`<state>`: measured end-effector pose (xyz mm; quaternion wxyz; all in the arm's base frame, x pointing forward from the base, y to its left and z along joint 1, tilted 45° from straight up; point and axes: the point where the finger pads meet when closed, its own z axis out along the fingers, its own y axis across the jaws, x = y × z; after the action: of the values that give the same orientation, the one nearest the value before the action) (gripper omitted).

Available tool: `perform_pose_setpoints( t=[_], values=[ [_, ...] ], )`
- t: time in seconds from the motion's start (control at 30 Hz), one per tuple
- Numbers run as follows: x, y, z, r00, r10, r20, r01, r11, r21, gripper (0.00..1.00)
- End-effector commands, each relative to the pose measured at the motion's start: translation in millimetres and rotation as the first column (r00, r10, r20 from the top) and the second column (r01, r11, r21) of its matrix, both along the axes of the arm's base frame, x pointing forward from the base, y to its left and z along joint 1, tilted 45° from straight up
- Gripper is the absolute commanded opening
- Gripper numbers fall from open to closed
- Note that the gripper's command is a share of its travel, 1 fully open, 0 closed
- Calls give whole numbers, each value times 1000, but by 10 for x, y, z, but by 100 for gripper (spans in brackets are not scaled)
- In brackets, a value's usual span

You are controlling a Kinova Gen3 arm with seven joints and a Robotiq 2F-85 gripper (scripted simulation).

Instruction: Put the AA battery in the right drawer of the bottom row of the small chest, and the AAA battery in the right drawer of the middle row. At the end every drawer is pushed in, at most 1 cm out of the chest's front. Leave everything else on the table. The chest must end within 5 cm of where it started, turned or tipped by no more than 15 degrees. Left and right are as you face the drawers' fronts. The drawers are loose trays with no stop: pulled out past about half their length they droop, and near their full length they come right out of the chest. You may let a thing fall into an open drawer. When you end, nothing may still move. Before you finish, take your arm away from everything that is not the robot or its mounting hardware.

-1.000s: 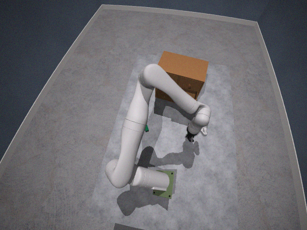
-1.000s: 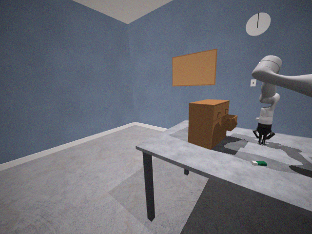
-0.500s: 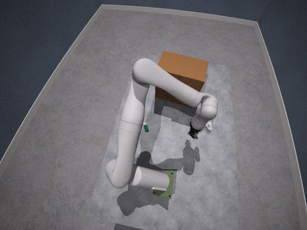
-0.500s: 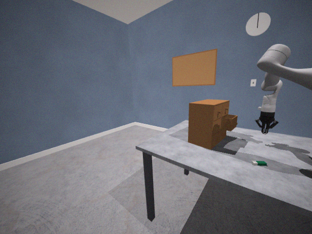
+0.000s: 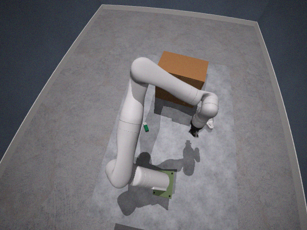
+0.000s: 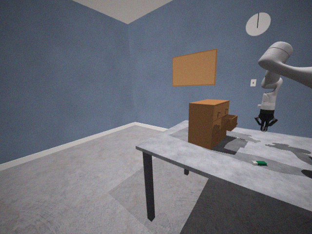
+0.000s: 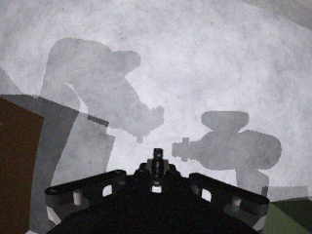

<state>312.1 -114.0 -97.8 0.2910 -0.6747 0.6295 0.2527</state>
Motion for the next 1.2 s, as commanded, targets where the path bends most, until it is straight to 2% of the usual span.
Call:
perform_pose_setpoints(
  t=[0.0, 0.37, 0.67, 0.87, 0.93, 1.17],
  values=[
    [5, -7, 5, 1000, -3, -1, 3, 1000, -1, 5],
    [22, 12, 26, 998, -41, -42, 41, 999, -1, 5],
    [67, 58, 78, 980, -135, -143, 136, 991, -6, 5],
    [114, 107, 132, 943, -228, -242, 230, 973, -22, 5],
    [114, 107, 132, 943, -228, -242, 230, 973, -22, 5],
    [185, 180, 212, 856, -355, -377, 359, 931, -63, 5]
  ],
)
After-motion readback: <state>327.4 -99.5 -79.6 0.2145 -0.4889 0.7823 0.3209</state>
